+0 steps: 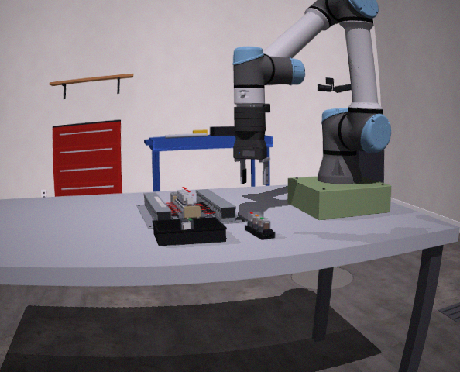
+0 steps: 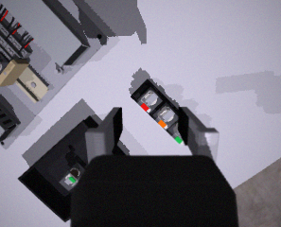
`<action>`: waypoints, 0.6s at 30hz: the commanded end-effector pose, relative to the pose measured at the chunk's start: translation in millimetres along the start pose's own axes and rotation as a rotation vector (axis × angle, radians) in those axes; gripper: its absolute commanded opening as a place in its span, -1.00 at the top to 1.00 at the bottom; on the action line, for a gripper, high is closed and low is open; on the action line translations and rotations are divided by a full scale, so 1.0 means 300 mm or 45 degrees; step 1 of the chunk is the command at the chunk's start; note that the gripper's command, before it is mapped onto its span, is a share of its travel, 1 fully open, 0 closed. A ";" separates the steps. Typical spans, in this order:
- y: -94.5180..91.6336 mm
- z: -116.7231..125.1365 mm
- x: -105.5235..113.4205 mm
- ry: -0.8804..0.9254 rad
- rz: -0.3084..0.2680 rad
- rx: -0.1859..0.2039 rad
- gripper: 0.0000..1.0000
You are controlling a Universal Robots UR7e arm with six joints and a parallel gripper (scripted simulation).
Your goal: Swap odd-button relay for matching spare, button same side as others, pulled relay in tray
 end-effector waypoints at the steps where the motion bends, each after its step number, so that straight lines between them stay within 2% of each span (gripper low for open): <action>1: -0.001 -0.001 0.001 0.059 -0.001 -0.001 -1.00; 5: -0.001 -0.002 0.000 0.293 -0.002 -0.001 -1.00; 18: -0.001 -0.002 0.000 0.341 -0.002 0.000 -1.00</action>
Point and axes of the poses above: the point where the finger pads meet when closed, its own y axis out along the fingers, its own z axis across the jaws, x = y × z, the point moved 6 cm from there along -y, back along the fingers, and after that the axes turned 1 degree about y, right-handed, at the moved point
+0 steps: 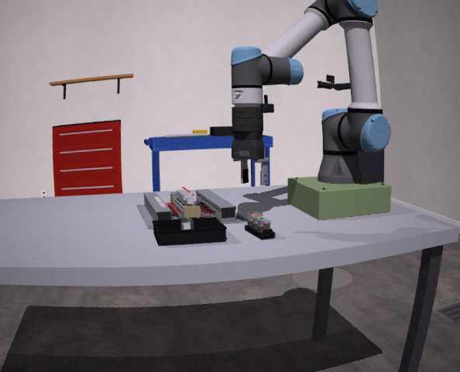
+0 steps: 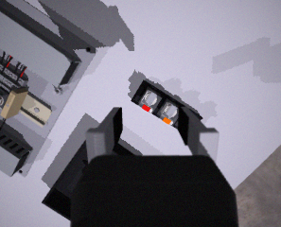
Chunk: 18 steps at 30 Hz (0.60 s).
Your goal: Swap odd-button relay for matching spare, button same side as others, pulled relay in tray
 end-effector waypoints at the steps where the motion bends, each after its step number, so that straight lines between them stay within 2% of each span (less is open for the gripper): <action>1: -0.001 0.000 0.001 0.115 -0.002 -0.001 -1.00; 4: -0.001 0.000 0.001 0.290 -0.002 -0.001 -1.00; 16: -0.001 0.000 0.001 0.290 -0.002 -0.001 -1.00; 18: -0.001 0.000 0.001 0.397 -0.002 0.000 -1.00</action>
Point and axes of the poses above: the point where the finger pads meet when closed, its own y axis out along the fingers, its own z axis across the jaws, x = y × z, the point moved 6 cm from there along -y, back along the fingers, and after that the axes turned 1 degree about y, right-handed, at the moved point
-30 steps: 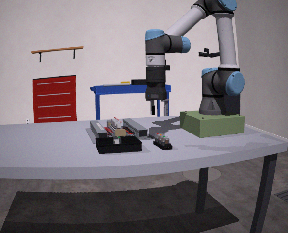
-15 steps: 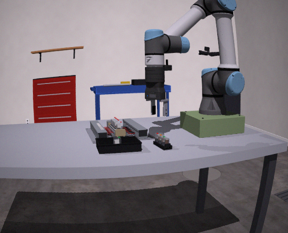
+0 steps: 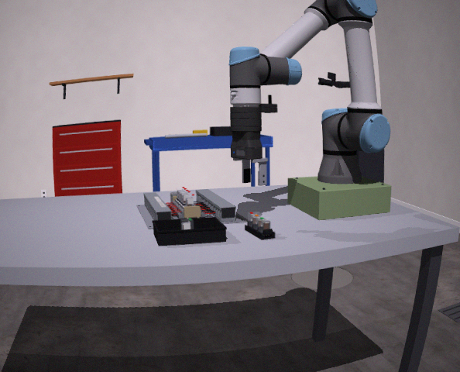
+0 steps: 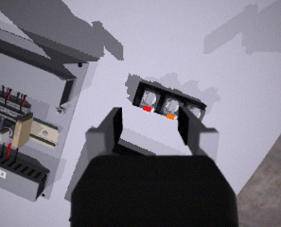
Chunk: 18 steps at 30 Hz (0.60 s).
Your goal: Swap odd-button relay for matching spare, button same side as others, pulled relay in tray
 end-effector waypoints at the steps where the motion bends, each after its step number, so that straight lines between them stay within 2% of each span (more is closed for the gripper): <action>1: -0.001 0.000 0.001 0.169 -0.002 -0.001 -1.00; 3: -0.001 0.000 0.001 0.286 -0.002 -0.001 -1.00; 15: -0.001 0.000 0.001 0.286 -0.002 -0.001 -1.00; 18: -0.001 0.000 0.001 0.370 -0.002 -0.001 -1.00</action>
Point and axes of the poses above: the point where the finger pads meet when closed, its own y axis out along the fingers, its own z axis across the jaws, x = y × z, the point moved 6 cm from there along -y, back along the fingers, and after that the axes turned 1 degree about y, right-handed, at the moved point
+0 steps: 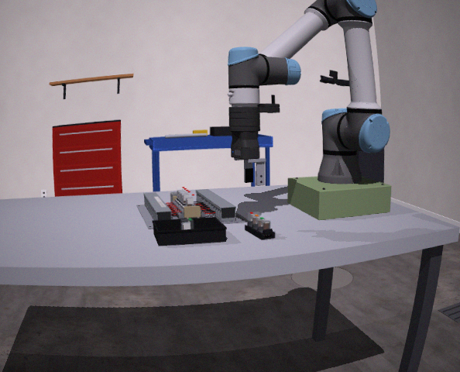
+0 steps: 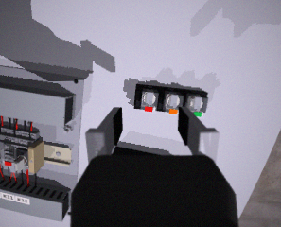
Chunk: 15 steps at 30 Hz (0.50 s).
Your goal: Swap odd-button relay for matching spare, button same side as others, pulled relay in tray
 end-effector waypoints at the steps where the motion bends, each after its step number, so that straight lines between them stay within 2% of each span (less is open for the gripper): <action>1: -0.001 0.000 0.001 0.113 -0.002 -0.001 -1.00; 14: -0.001 0.000 0.001 0.144 -0.002 -0.001 -1.00; 15: -0.001 0.000 0.001 0.198 -0.002 -0.001 -1.00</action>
Point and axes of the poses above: the point where the finger pads meet when closed, its own y axis out along the fingers, its own z axis across the jaws, x = y × z, the point moved 6 cm from there along -y, back along the fingers, and after that the axes turned 1 degree about y, right-handed, at the moved point
